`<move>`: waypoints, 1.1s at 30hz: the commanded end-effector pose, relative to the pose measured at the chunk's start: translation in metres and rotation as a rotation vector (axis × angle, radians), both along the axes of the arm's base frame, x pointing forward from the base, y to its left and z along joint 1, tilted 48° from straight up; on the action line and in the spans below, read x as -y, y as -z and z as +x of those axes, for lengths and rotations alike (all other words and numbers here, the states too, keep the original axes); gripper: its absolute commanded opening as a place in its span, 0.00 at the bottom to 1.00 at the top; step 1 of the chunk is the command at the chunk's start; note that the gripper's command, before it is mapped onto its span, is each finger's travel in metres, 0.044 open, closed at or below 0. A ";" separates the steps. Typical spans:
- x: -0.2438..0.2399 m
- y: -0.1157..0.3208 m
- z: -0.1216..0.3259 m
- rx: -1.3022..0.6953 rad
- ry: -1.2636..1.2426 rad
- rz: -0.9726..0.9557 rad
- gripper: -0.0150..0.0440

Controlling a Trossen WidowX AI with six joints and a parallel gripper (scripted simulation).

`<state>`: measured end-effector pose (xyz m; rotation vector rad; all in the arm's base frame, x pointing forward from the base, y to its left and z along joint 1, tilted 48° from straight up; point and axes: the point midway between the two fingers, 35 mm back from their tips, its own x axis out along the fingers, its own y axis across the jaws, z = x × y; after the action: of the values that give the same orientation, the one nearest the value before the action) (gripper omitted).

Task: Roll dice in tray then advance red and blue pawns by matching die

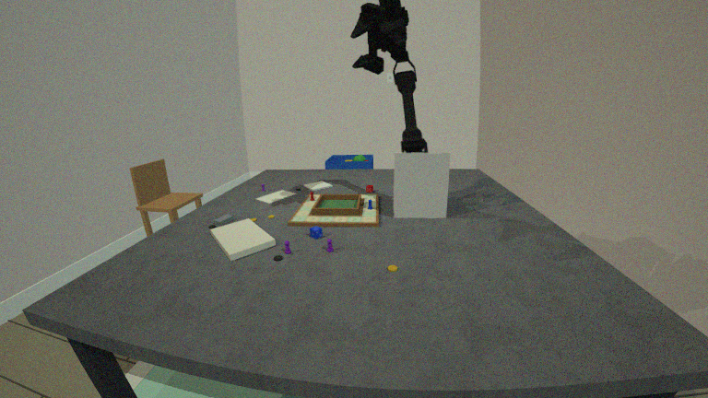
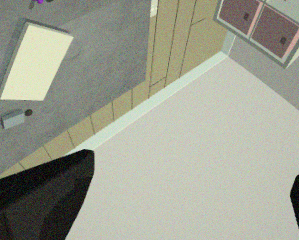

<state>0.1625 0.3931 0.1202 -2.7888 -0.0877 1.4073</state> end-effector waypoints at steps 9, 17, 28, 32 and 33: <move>0.098 -0.017 0.099 0.047 0.536 0.187 0.72; 0.233 -0.031 0.157 0.171 1.125 0.400 0.72; 0.425 -0.032 0.137 0.480 1.923 0.686 0.72; 0.485 -0.032 0.104 0.676 2.202 0.802 0.72; 0.498 -0.032 0.094 0.737 2.270 0.834 0.72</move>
<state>0.2805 -0.0727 0.1511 -1.1003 1.3613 -0.1072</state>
